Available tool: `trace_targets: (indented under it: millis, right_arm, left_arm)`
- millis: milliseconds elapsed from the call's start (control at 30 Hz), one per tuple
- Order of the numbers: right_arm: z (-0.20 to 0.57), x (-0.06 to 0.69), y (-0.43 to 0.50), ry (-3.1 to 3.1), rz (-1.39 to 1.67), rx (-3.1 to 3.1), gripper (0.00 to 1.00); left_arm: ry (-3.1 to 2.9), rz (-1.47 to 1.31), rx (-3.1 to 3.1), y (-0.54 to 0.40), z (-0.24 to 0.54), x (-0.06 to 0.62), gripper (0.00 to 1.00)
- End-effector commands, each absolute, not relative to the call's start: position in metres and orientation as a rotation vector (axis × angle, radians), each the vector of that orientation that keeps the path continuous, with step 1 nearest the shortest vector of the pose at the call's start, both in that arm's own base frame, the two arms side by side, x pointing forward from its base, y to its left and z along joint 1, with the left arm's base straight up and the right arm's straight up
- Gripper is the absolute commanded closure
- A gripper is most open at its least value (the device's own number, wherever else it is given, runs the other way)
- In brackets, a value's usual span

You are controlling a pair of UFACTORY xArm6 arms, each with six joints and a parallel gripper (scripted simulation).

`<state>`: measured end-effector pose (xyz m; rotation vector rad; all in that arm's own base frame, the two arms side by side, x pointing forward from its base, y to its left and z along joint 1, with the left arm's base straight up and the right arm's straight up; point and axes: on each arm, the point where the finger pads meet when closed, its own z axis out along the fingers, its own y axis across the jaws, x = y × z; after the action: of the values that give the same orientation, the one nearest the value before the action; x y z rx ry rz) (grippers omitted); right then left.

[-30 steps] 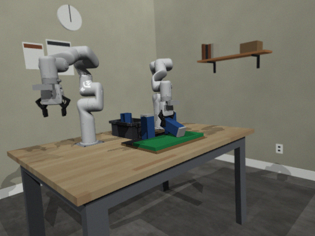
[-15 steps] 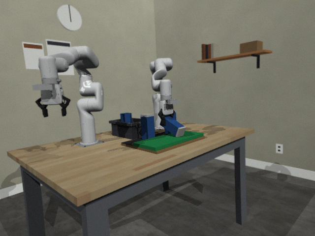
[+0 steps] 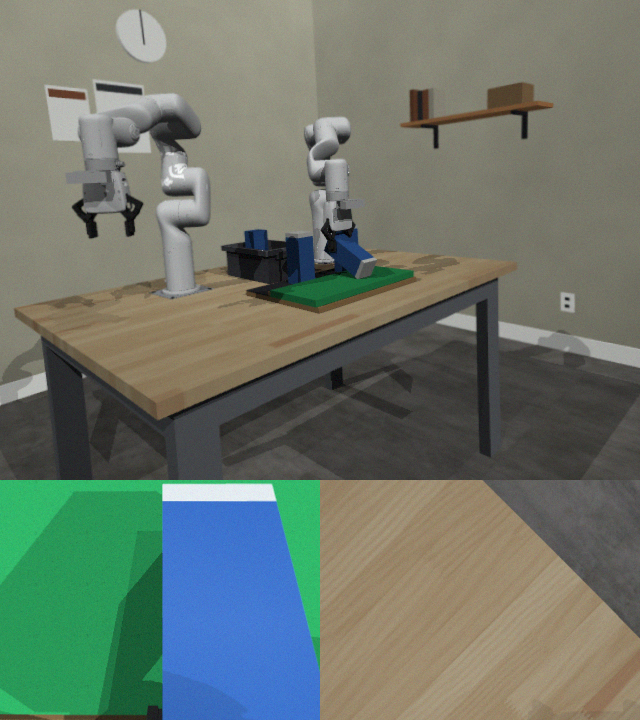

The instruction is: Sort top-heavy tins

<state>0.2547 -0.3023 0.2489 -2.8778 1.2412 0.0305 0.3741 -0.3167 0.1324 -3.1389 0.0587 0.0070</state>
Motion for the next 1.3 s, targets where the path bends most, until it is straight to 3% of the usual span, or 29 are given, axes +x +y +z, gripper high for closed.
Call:
trace_targets:
  millis: [0,1267]
  right_arm:
    - [0.250,0.255,-0.303,1.242,0.025,-2.880,0.00]
    - [0.250,0.255,-0.303,1.242,0.025,-2.880,0.00]
  left_arm:
    - [0.059,0.001,-3.142,-0.318,0.137,0.375,0.26]
    - [0.058,0.000,-3.142,-0.318,0.158,0.375,0.26]
